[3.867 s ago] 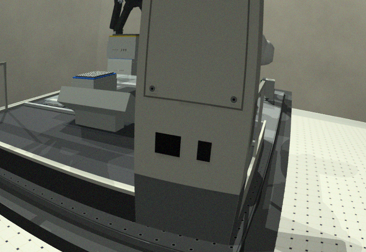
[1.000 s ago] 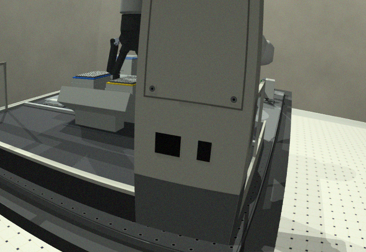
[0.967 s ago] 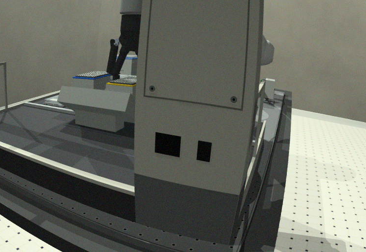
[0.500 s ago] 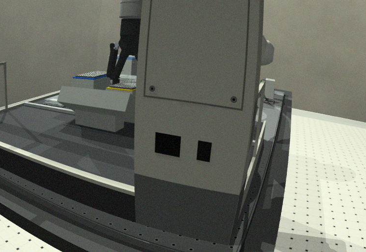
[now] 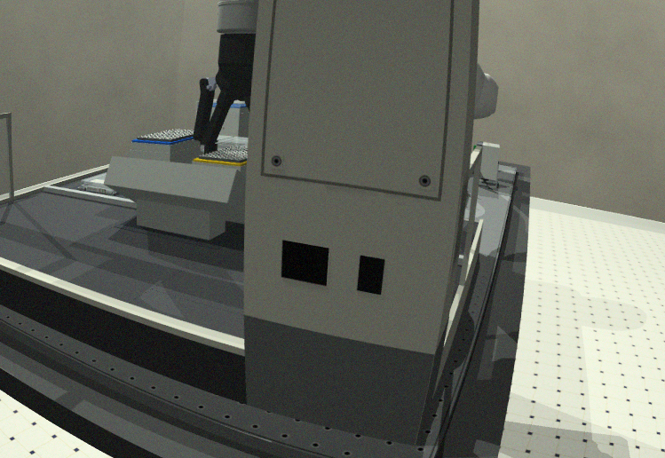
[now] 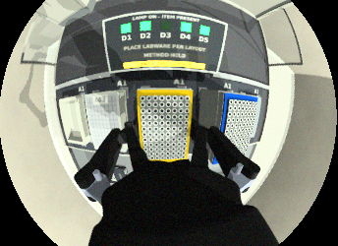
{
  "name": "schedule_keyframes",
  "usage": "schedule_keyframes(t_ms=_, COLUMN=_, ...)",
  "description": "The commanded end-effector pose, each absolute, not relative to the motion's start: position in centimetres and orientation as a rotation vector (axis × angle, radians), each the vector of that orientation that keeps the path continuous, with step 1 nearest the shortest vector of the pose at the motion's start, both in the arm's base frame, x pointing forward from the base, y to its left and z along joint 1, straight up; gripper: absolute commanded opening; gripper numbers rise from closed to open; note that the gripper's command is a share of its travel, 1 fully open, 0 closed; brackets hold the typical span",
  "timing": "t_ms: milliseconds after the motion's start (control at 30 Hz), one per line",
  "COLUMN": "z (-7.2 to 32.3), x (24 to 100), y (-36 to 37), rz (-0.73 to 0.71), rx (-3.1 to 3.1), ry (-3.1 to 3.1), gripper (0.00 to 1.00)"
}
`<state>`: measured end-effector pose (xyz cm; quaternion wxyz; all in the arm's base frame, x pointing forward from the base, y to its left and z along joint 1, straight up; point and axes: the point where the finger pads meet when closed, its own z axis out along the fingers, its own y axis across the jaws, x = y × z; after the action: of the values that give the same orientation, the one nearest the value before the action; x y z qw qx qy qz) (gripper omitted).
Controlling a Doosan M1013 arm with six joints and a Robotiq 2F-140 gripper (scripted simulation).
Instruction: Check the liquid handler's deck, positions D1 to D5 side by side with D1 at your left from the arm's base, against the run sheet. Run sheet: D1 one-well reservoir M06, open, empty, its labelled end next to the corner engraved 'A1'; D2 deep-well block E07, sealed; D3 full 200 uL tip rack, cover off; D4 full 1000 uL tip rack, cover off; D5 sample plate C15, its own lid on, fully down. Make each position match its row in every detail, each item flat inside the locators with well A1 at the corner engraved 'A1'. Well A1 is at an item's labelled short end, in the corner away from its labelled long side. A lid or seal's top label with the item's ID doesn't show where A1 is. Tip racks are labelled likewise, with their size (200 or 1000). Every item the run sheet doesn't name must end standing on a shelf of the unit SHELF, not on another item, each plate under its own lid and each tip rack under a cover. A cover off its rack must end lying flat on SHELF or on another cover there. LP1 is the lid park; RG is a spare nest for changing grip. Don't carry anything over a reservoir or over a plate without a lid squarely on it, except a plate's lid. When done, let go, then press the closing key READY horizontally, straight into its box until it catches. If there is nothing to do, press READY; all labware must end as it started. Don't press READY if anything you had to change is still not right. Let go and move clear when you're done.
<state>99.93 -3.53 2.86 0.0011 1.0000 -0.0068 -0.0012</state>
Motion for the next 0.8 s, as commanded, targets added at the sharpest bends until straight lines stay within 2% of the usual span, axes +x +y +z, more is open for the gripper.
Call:
schedule_keyframes(t_ms=0, z=3.04, x=99.98, y=-3.52, rz=-0.001, rx=3.140, ry=-0.022, gripper=0.10)
schedule_keyframes(t_ms=767, z=2.64, x=99.98, y=-3.52, rz=-0.001, rx=3.140, ry=-0.022, gripper=0.10)
